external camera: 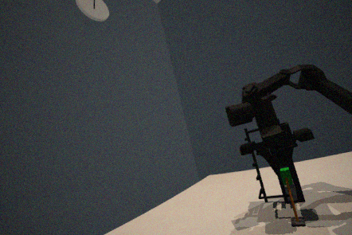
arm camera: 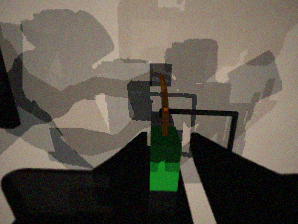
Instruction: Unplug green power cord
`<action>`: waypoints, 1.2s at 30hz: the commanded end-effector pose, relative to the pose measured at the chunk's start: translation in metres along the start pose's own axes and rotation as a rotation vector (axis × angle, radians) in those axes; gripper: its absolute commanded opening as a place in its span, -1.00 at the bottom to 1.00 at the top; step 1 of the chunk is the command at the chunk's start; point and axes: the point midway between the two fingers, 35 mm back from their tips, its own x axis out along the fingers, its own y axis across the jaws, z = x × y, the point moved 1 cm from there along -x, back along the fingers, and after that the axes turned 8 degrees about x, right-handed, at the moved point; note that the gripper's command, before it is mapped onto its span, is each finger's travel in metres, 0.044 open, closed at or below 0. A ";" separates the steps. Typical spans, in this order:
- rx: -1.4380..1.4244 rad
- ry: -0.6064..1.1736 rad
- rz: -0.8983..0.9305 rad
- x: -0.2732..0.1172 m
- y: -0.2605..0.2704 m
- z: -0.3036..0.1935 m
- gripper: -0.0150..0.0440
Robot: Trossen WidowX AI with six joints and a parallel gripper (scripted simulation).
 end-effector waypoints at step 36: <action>0.004 0.000 -0.003 0.009 -0.002 -0.018 -0.46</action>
